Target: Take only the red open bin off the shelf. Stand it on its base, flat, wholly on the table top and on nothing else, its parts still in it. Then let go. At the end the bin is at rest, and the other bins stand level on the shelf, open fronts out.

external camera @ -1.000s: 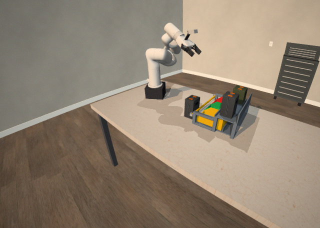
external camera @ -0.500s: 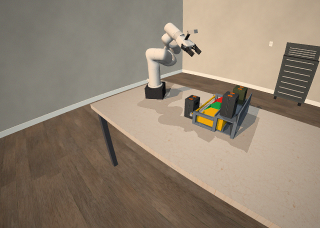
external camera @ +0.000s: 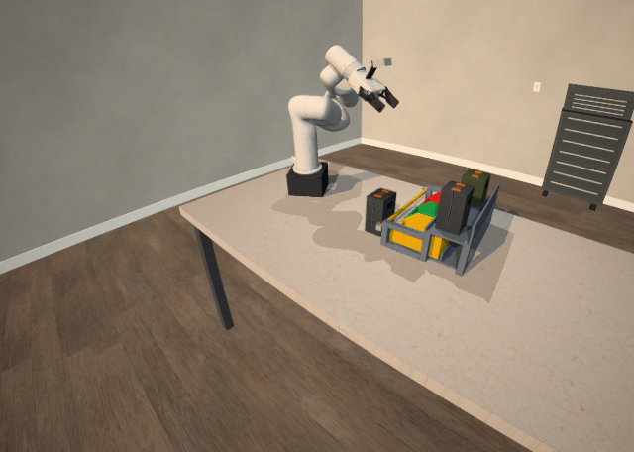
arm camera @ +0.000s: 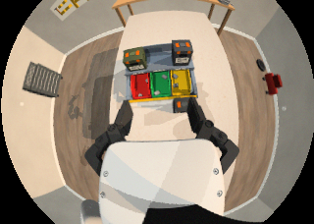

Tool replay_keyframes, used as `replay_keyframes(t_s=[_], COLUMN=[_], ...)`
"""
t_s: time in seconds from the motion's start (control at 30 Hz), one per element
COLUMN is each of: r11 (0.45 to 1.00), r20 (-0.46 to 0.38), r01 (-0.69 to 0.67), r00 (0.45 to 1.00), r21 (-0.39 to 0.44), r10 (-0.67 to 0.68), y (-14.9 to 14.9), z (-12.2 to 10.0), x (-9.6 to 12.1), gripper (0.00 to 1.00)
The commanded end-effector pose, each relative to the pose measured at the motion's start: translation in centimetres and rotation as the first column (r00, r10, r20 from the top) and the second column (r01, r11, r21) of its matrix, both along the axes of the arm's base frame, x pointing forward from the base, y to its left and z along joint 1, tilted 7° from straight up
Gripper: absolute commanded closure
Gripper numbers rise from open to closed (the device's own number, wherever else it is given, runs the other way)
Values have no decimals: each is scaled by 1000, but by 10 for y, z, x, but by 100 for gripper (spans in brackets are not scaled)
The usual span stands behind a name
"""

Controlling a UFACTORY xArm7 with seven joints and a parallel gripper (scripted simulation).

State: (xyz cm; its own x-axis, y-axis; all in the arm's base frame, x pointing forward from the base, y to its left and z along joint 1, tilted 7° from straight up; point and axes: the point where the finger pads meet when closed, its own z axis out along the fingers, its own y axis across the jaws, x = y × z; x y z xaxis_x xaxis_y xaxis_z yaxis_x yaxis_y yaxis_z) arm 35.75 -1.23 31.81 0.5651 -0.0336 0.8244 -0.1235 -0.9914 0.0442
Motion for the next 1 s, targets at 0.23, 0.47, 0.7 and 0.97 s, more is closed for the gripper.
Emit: replay_keyframes(t_s=[0.23, 0.47, 0.7, 0.97], r11=[999, 999, 1000, 999], r20=[137, 137, 110, 137], r01=[2, 2, 1, 2], r00=[991, 991, 994, 991], r21=[-32, -32, -26, -32], r10=[3, 3, 2, 3], y=[20, 20, 16, 20], z=[-2, -2, -2, -2], x=[-16, -16, -12, -15], gripper=[0, 0, 0, 0])
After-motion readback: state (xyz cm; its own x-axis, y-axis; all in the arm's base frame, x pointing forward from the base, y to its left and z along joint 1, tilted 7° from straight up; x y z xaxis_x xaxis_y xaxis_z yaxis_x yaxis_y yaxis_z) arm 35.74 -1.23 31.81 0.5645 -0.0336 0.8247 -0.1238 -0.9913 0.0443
